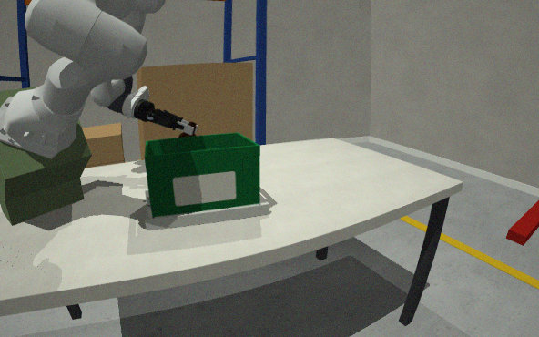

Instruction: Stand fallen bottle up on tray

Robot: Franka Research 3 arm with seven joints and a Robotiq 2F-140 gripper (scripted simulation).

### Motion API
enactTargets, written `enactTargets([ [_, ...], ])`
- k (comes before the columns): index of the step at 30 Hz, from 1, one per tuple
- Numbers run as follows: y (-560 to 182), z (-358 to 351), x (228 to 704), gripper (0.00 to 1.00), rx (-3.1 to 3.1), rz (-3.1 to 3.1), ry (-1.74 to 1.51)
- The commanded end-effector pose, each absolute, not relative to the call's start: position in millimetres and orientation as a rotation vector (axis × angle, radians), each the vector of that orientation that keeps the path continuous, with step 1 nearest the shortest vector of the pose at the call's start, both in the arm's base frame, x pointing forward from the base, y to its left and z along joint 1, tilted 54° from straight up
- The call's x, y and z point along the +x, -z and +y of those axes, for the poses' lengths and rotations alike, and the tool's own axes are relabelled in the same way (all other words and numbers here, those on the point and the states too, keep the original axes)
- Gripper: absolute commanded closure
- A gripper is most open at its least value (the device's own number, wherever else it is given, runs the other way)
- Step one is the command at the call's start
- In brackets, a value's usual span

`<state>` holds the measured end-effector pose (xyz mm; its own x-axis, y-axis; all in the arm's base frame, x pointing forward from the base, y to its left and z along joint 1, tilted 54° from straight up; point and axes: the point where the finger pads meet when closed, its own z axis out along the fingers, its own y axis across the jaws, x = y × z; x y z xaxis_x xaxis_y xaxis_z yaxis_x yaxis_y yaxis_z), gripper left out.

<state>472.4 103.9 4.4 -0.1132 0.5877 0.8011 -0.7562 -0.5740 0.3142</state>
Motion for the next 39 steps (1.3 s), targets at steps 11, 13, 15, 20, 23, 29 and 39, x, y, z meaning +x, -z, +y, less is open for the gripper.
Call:
enactTargets([
  [11, 2, 96, 478, 1.00, 1.205, -0.224, -1.843],
  [13, 3, 95, 479, 1.00, 1.205, -0.224, -1.843],
  [15, 3, 95, 479, 1.00, 1.205, -0.224, -1.843],
  [20, 5, 93, 480, 1.00, 1.205, -0.224, -1.843],
  [23, 5, 92, 480, 1.00, 1.205, -0.224, -1.843],
  [29, 6, 90, 481, 1.00, 1.205, -0.224, -1.843],
  [39, 7, 90, 481, 1.00, 1.205, -0.224, -1.843],
])
